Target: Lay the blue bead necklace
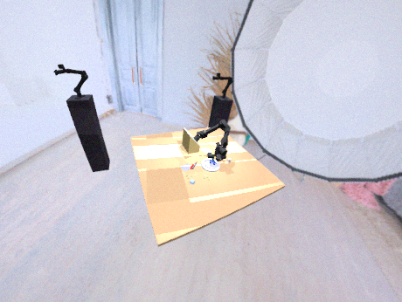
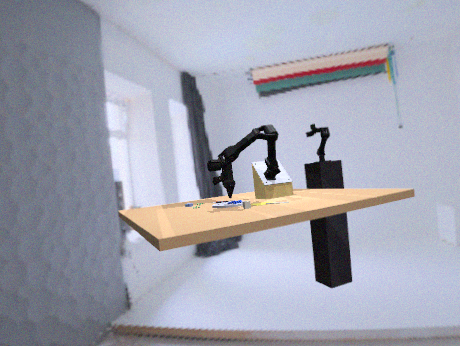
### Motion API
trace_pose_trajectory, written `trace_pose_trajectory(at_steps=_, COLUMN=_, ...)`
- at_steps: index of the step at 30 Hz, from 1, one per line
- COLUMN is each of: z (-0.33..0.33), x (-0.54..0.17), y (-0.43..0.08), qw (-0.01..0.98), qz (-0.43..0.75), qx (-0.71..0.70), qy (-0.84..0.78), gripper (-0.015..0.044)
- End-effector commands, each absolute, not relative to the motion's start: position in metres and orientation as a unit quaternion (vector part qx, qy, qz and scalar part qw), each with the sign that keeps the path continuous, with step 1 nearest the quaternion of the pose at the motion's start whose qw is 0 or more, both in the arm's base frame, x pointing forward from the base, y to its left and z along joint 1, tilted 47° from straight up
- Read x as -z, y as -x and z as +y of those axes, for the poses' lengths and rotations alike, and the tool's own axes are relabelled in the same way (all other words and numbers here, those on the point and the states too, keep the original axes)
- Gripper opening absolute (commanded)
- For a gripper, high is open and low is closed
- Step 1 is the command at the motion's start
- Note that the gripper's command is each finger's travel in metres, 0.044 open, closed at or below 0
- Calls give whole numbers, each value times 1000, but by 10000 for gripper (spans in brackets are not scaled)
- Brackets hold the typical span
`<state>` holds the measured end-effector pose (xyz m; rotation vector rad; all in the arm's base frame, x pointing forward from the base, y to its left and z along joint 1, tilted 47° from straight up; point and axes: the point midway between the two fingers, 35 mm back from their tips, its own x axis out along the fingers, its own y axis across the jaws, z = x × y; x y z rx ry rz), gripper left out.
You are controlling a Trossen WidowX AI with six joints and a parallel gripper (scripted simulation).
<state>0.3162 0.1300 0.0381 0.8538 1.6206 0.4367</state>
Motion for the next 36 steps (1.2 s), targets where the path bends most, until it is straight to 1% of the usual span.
trace_pose_trajectory(at_steps=1, z=129, x=-39, y=-317, qw=589, qz=695, qx=-187, qy=-367, gripper=200)
trace_pose_trajectory(at_steps=26, z=152, x=-17, y=-313, qw=585, qz=698, qx=-185, qy=-369, gripper=200)
trace_pose_trajectory(at_steps=33, z=151, x=-19, y=-314, qw=586, qz=697, qx=-188, qy=-367, gripper=16)
trace_pose_trajectory(at_steps=34, z=151, x=-19, y=-314, qw=586, qz=697, qx=-188, qy=-367, gripper=0)
trace_pose_trajectory(at_steps=36, z=151, x=-19, y=-314, qw=586, qz=697, qx=-188, qy=-367, gripper=0)
